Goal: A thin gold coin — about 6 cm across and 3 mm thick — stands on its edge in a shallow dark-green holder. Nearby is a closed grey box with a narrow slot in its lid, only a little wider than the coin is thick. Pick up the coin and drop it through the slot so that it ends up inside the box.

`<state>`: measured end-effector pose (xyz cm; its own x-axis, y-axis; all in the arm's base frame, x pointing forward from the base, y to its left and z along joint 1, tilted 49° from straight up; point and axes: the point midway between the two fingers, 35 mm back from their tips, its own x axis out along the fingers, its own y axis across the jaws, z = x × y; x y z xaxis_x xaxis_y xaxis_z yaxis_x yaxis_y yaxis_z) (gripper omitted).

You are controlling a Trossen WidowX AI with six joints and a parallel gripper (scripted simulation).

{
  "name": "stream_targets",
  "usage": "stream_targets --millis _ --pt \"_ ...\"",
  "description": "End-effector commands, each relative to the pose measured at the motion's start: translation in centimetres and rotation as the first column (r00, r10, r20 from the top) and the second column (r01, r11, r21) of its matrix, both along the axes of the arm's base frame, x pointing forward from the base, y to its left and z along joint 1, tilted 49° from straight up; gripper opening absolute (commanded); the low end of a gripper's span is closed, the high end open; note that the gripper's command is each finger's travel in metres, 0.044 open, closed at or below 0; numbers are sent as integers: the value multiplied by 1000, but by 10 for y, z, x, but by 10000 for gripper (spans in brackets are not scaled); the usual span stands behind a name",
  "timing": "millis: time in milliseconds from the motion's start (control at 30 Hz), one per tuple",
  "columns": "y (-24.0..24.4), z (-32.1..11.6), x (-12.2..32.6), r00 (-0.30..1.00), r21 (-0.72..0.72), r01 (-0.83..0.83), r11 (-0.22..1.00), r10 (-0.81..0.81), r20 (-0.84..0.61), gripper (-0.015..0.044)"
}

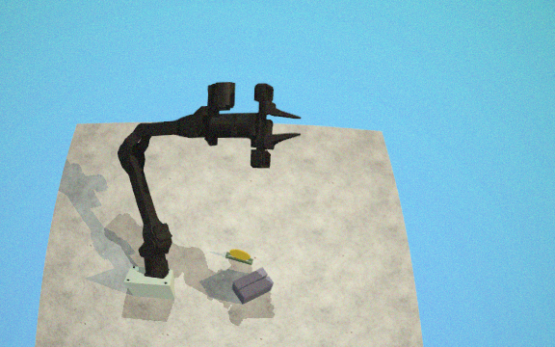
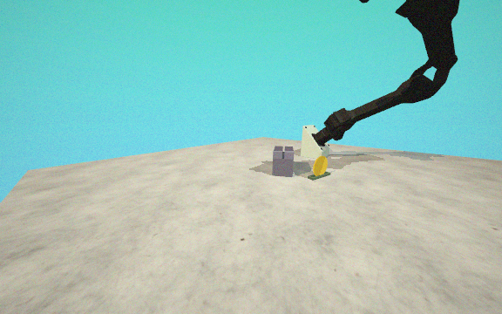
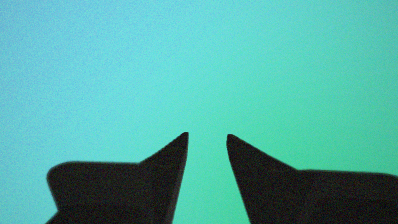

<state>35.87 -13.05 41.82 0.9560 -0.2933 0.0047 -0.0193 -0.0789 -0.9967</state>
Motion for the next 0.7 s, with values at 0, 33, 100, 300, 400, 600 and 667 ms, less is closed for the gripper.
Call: stream_targets --millis 0,33,100,300,400,600,667 --pt "9 -51 16 987 206 -49 977 79 -137 161" --pt "12 -65 19 979 265 -52 963 101 -175 161" --pt "19 -93 23 958 383 -42 923 146 -247 161" --pt "51 -184 16 833 719 156 677 301 -464 161" --pt "71 -222 2 747 795 329 509 375 -549 161" --pt "119 -280 -48 495 621 780 75 534 -685 161" --pt "135 -289 -67 395 446 893 -62 585 -709 161"
